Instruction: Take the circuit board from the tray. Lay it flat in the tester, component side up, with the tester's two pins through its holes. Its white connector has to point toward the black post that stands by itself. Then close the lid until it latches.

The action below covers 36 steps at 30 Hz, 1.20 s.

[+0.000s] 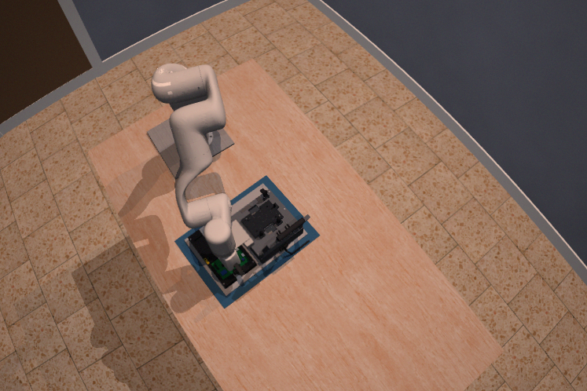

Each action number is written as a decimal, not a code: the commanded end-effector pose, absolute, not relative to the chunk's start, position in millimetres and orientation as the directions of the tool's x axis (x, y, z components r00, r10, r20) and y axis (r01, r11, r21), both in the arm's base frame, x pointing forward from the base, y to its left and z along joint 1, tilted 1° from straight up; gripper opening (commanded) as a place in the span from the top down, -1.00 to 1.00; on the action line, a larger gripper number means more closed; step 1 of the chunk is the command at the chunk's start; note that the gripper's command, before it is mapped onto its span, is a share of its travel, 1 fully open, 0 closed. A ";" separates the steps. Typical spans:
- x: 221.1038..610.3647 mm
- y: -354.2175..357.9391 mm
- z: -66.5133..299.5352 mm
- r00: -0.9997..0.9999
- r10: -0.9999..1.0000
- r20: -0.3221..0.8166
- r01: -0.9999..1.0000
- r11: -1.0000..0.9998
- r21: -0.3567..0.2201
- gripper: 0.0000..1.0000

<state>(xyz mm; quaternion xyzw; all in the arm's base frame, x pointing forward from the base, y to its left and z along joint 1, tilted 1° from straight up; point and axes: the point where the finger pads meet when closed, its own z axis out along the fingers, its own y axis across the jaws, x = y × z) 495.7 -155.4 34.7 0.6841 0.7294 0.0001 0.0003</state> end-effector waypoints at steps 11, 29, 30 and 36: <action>497.1 -155.8 36.1 -0.064 0.998 -0.002 0.998 0.064 0.004 -1.00; 497.1 -155.8 29.6 -0.064 0.998 -0.002 0.998 0.064 0.004 -1.00; 497.1 -155.8 29.0 -0.064 0.998 -0.002 0.998 0.064 0.004 -1.00; 497.2 -155.8 25.9 -0.064 0.998 -0.002 0.998 0.064 0.004 -1.00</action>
